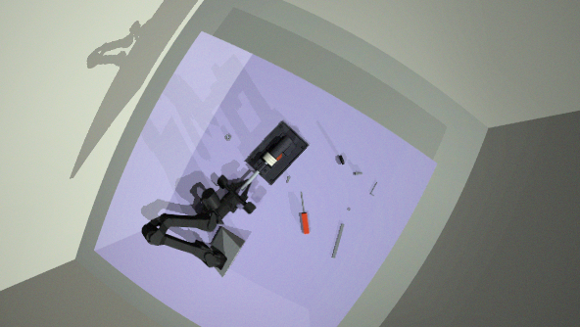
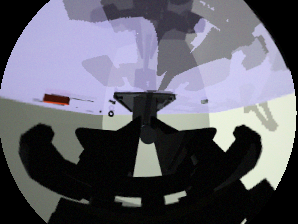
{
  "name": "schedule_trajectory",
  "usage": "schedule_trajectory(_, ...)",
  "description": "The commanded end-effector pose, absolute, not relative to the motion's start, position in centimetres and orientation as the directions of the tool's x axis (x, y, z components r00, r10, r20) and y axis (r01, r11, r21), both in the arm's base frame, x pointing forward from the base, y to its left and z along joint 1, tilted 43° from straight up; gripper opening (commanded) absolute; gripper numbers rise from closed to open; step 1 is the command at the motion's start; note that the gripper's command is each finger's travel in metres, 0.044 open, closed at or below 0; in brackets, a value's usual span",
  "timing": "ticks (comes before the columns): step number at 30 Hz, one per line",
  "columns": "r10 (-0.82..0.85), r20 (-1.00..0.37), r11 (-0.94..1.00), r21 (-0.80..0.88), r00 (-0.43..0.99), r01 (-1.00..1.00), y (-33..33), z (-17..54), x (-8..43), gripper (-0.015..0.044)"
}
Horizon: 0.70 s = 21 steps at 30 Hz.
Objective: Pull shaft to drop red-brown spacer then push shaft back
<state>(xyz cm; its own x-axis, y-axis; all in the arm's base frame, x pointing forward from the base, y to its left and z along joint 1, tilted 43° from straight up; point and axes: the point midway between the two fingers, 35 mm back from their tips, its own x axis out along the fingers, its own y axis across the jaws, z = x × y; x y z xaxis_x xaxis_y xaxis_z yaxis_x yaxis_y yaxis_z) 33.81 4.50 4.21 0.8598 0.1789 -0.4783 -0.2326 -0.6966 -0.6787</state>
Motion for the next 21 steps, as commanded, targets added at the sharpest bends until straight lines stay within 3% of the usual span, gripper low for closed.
schedule_trajectory(1,0.174,-0.478,-0.699,-0.675,0.861,-0.234,4.37,4.16,34.15,0.0)
schedule_trajectory(21,0.174,-0.478,-0.699,-0.675,0.861,-0.234,4.22,4.05,34.92,0.0)
